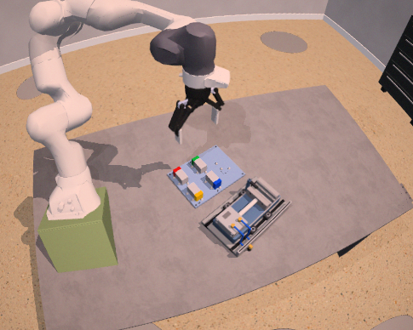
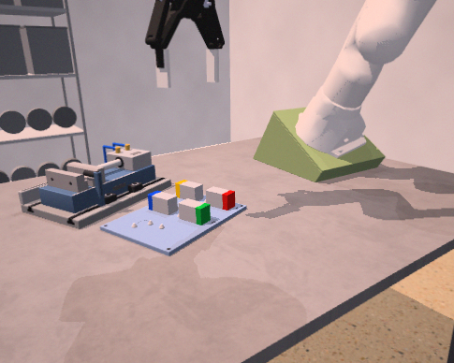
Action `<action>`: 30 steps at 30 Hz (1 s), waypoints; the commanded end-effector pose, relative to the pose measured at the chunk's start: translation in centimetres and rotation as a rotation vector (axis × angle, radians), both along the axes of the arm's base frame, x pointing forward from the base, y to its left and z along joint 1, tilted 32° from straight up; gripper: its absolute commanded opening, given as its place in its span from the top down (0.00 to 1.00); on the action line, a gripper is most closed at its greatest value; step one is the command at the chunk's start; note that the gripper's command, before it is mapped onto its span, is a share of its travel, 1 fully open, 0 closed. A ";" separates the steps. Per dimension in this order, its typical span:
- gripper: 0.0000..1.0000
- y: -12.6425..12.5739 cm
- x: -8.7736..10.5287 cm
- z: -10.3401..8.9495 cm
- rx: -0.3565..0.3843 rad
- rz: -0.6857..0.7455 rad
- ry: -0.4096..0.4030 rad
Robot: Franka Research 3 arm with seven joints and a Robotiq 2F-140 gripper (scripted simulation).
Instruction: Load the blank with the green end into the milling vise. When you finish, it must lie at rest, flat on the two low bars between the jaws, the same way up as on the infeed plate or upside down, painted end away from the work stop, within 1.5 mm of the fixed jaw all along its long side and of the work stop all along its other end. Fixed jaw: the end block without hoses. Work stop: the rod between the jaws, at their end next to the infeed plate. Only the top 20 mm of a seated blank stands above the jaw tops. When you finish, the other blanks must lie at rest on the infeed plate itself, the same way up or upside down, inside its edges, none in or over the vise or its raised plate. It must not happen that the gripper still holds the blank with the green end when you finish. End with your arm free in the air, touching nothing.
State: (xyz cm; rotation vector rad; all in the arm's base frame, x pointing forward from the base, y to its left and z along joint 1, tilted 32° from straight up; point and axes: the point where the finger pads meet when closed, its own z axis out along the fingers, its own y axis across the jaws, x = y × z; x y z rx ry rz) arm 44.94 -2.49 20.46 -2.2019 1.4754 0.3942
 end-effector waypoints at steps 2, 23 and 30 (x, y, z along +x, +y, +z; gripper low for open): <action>0.00 -2.8 0.5 1.7 0.001 0.001 0.005; 0.00 -3.8 0.6 2.3 0.003 0.004 0.008; 0.00 -3.8 0.6 2.3 0.003 0.004 0.008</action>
